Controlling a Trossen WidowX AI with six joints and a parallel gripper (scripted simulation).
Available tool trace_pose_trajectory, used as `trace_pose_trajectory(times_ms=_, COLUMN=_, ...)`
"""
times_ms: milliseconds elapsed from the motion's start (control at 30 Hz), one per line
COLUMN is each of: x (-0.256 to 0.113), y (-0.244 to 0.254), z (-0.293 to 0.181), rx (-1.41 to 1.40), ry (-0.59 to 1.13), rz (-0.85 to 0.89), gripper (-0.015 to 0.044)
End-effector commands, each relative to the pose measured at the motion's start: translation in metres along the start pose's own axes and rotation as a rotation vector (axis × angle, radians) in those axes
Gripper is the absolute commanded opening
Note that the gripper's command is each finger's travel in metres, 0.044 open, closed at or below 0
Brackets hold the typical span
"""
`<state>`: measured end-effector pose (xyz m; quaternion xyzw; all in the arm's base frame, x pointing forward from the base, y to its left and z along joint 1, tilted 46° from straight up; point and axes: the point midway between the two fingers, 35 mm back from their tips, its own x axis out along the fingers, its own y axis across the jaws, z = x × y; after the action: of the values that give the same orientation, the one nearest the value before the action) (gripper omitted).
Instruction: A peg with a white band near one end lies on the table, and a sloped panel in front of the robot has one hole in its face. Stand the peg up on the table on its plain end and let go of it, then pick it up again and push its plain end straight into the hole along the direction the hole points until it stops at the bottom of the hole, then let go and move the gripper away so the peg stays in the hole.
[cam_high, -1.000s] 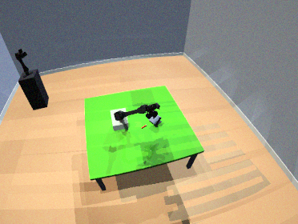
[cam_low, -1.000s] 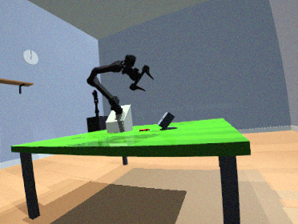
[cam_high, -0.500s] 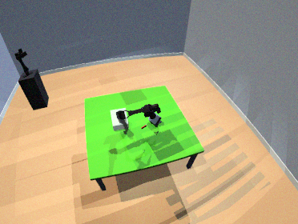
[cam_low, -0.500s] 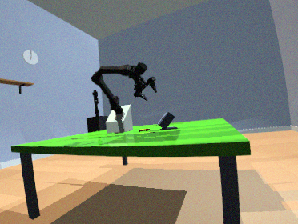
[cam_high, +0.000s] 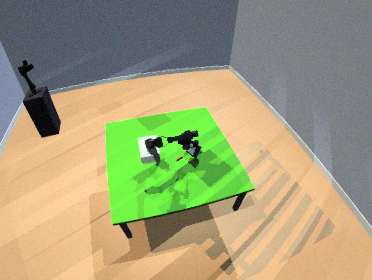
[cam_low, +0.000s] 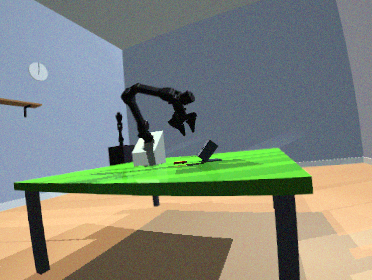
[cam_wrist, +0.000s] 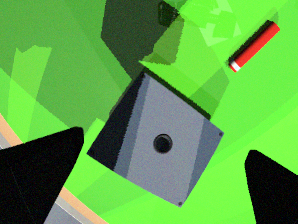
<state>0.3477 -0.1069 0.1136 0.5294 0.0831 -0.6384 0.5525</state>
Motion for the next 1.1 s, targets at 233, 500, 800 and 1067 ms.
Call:
trace_pose_trajectory(times_ms=233, x=0.043, y=-0.037, z=0.005, rx=0.305, ry=-0.216, rz=-0.098, gripper=0.0440)
trace_pose_trajectory(times_ms=500, x=0.068, y=-0.062, z=0.012, rx=0.512, ry=-0.381, rz=-0.099, gripper=0.0440)
trace_pose_trajectory(times_ms=800, x=0.074, y=-0.070, z=0.014, rx=0.573, ry=-0.431, rz=-0.087, gripper=0.0440)
trace_pose_trajectory(times_ms=1067, x=0.084, y=-0.070, z=0.016, rx=0.573, ry=-0.430, rz=-0.088, gripper=0.0440)
